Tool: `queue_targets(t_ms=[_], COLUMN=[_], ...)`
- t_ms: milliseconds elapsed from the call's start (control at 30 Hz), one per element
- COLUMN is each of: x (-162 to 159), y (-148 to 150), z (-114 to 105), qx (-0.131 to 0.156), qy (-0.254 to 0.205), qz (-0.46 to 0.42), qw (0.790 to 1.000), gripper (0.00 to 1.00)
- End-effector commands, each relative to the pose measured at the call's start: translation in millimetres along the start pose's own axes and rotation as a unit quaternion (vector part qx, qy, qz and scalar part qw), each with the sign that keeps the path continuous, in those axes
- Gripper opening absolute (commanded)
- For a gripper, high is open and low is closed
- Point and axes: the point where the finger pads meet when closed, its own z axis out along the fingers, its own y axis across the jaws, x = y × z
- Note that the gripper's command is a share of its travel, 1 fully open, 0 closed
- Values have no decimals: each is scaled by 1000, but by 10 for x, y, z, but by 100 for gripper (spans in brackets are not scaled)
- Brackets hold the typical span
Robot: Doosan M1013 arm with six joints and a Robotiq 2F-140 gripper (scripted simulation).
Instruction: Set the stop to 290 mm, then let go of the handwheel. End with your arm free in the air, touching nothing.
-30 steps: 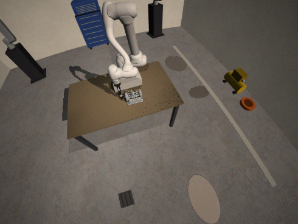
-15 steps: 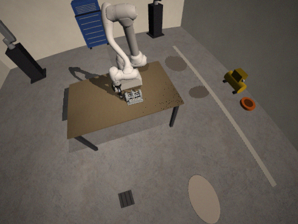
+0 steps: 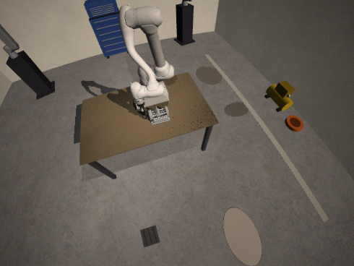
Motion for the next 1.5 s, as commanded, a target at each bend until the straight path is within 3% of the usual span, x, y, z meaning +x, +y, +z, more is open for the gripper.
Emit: queue_targets(t_ms=[0, 367, 767, 1467], x=[0, 0, 0, 0], y=[-56, -314, -569, -463], z=[38, 71, -162, -548], qx=[0, 0, 0, 0], qy=[0, 0, 0, 0], qz=[0, 0, 0, 0], qw=[1000, 1000, 1000, 1000], gripper=[4, 4, 4, 4])
